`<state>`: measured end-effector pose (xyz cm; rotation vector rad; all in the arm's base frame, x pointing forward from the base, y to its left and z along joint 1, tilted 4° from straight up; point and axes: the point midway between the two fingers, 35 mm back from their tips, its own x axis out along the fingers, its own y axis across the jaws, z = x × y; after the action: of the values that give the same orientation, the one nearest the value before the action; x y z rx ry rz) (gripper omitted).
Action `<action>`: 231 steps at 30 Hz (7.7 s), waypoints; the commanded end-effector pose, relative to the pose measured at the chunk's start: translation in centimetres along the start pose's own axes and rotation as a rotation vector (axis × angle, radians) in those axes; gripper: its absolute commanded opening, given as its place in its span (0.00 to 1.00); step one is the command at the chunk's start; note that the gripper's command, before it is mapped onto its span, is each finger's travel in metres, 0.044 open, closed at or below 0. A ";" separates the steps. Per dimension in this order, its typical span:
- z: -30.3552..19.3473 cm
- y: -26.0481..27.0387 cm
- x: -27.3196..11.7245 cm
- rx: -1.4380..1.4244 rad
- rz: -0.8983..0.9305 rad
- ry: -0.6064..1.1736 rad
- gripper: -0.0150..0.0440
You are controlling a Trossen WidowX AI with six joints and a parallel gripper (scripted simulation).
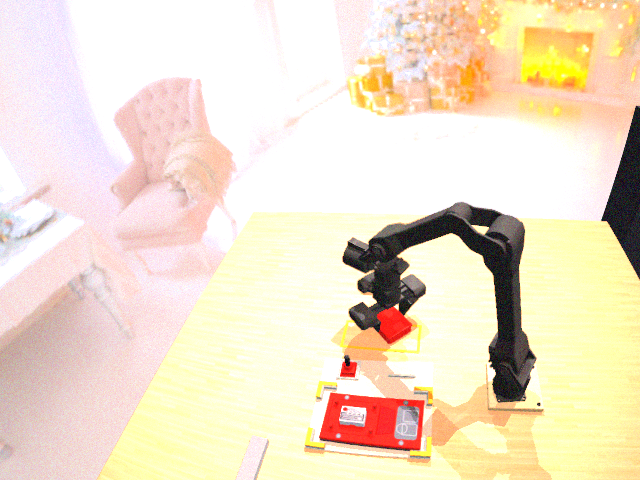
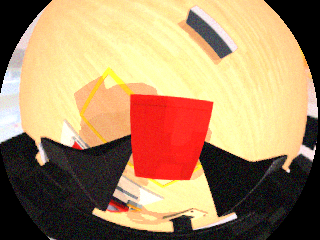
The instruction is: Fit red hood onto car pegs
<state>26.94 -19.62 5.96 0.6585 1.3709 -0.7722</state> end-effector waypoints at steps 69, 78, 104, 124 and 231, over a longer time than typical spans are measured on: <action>-7.8 13.3 -9.6 -0.478 0.023 0.017 0.25; -11.0 16.7 -9.9 -0.617 0.026 0.014 0.25; -16.9 21.0 -7.7 -0.830 0.030 0.008 0.25; -17.1 21.2 -5.3 -0.830 0.030 0.008 0.25; -17.1 21.1 -10.6 -0.826 0.032 0.009 1.00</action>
<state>33.50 7.60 13.66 0.0296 1.5141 -0.1210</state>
